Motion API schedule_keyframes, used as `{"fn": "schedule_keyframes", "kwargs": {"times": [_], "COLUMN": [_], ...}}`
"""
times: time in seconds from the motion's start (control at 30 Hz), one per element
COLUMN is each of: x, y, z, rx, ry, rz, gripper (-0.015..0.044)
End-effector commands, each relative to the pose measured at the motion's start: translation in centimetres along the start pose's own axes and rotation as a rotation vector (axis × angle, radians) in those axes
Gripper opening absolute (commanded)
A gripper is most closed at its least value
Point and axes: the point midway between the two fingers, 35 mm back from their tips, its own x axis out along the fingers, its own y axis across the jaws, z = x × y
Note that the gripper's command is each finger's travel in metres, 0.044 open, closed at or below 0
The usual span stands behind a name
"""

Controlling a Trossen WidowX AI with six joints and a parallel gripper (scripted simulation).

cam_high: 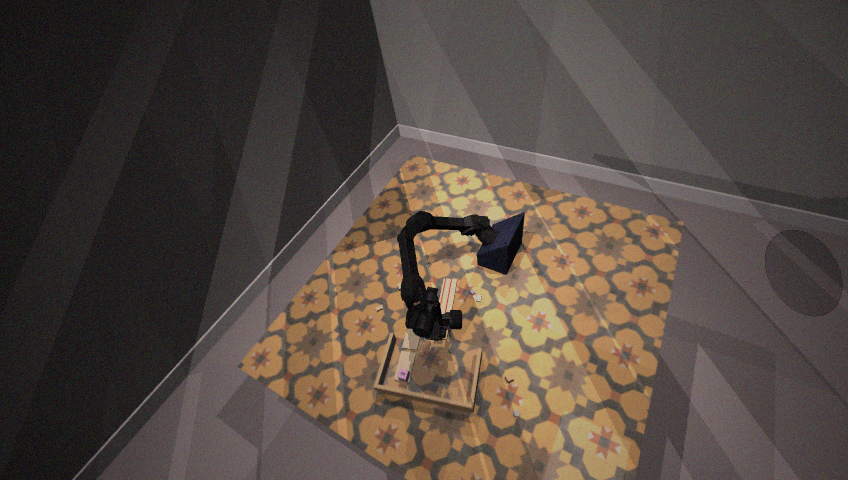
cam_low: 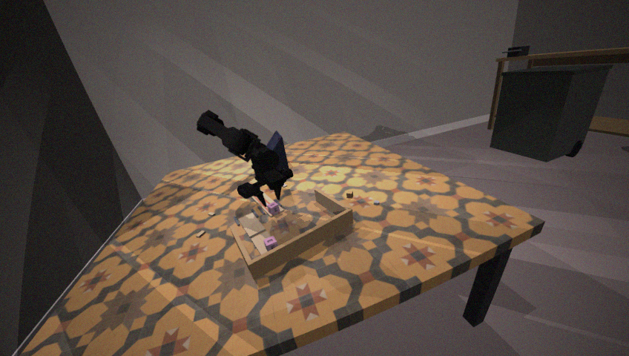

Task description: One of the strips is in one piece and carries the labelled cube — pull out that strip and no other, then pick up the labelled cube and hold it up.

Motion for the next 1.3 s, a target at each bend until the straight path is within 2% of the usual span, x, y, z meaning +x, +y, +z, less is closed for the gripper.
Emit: {"fn": "schedule_keyframes", "kwargs": {"times": [0.0,0.53,0.8,0.93,1.13,1.27], "x": [0.9,3.5,3.6,3.4,3.4,3.1], "y": [0.1,0.1,0.1,0.1,0.1,0.2], "z": [-0.3,-0.5,-0.5,-0.3,-0.3,-0.5], "rx": [-0.007,-0.007,-0.007,-0.001,-0.001,-0.001], "ry": [0.010,0.011,0.011,0.005,0.005,0.005], "rz": [0.002,0.000,0.000,0.004,0.004,0.005], "gripper": [0.0250,0.0250,0.0250,0.0145,0.0105,0.0000]}}
